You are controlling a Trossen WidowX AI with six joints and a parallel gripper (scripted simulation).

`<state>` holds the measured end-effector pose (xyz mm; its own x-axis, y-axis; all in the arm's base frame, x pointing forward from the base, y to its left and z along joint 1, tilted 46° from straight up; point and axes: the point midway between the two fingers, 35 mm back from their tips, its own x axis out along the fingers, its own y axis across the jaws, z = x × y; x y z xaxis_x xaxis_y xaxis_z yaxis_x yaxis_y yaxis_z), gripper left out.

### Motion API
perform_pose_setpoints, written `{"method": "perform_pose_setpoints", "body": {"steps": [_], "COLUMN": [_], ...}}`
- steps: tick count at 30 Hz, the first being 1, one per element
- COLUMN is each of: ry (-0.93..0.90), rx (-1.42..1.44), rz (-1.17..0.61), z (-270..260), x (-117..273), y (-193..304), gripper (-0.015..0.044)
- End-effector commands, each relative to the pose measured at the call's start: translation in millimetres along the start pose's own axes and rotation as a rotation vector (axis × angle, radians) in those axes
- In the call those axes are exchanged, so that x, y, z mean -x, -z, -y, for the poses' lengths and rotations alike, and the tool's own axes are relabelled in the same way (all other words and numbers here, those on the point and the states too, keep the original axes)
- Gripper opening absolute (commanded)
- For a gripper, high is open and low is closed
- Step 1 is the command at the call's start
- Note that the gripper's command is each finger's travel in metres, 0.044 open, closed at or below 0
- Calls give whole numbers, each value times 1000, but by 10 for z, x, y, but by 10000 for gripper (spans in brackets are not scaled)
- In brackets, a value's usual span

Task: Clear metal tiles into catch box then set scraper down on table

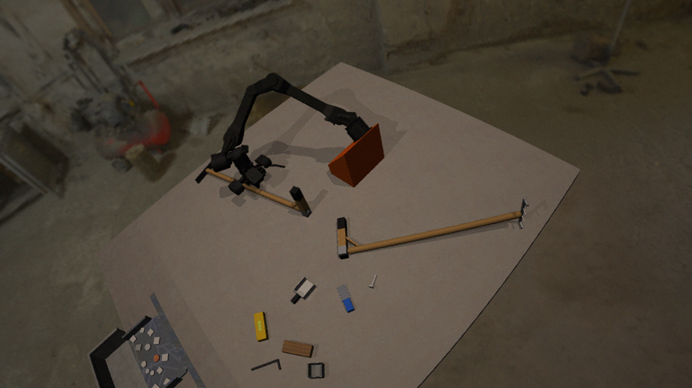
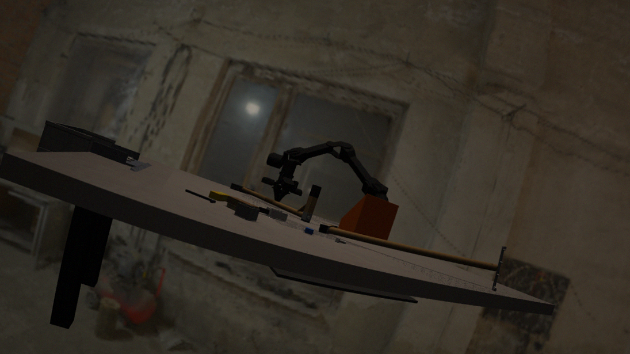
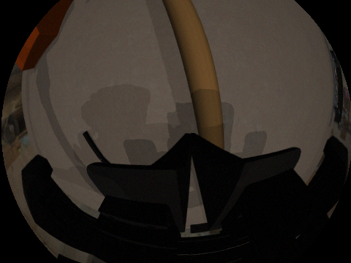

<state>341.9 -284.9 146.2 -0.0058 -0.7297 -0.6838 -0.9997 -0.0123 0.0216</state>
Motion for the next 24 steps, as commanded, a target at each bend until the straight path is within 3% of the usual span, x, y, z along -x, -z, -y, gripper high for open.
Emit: {"method": "perform_pose_setpoints", "body": {"steps": [1, 24], "ry": [-7, -6], "rx": [-5, -5], "rz": [1, 0], "z": [47, 271], "x": [-42, -42], "y": [-16, -51], "gripper": [0, 0]}}
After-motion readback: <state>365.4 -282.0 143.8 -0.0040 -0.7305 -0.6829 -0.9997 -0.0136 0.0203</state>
